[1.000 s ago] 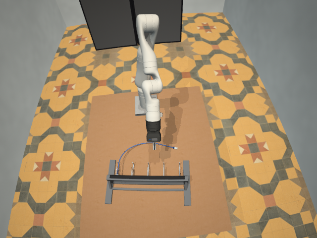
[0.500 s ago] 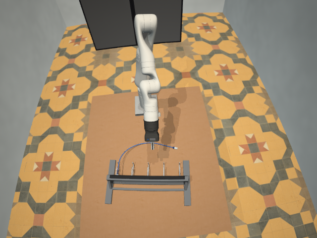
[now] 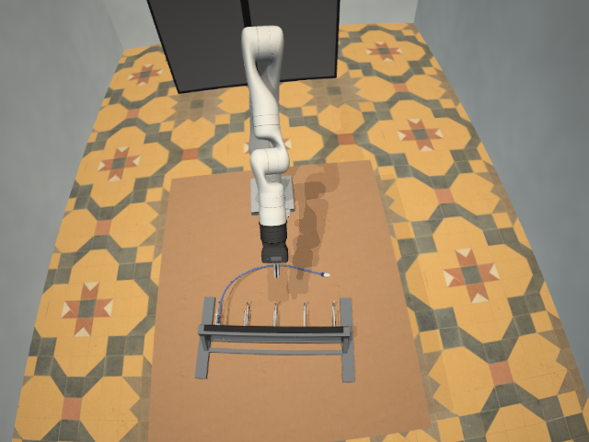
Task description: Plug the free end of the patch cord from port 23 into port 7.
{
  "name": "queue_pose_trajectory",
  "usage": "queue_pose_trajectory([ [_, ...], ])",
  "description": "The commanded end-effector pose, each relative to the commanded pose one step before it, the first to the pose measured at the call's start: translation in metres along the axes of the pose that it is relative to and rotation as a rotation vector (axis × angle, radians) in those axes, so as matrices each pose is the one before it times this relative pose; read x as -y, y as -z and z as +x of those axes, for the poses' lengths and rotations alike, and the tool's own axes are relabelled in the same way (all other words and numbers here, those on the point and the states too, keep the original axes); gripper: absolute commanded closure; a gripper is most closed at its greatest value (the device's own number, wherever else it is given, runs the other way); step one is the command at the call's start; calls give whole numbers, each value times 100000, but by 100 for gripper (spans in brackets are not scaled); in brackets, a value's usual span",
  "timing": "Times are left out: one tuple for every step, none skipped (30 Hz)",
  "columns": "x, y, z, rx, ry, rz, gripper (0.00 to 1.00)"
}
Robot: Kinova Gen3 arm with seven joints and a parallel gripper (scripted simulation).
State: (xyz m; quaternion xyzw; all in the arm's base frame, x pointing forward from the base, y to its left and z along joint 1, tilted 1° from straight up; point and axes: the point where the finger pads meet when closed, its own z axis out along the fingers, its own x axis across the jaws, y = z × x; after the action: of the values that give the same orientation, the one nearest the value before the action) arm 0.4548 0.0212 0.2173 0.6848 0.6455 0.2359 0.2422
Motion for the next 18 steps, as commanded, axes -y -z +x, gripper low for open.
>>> queue_pose_trajectory([
  [-269,66,-1397,722,-1923,-806,100],
  [0,0,0,0,0,0,100],
  [-14,7,-243,117,483,70,100],
  [-17,-1,-162,-92,-483,-101,100],
  [3,0,-199,0,1,-25,100],
  [-3,2,-197,11,0,-7,100],
  [-8,4,-199,14,2,-20,100],
  [-4,2,-190,19,0,13,100],
  [-10,3,-189,12,1,-18,100],
  [-12,3,-187,10,1,-31,100],
  [-7,1,-181,14,0,-6,100],
  [-5,3,-182,15,1,-11,100],
  [-5,2,-178,15,1,-10,100],
  [-6,1,-173,15,1,-5,100],
  [-9,3,-173,14,2,-21,100],
  [-8,2,-169,15,1,-14,100],
  [-8,1,-165,15,1,-5,100],
  [0,0,0,0,0,0,100],
])
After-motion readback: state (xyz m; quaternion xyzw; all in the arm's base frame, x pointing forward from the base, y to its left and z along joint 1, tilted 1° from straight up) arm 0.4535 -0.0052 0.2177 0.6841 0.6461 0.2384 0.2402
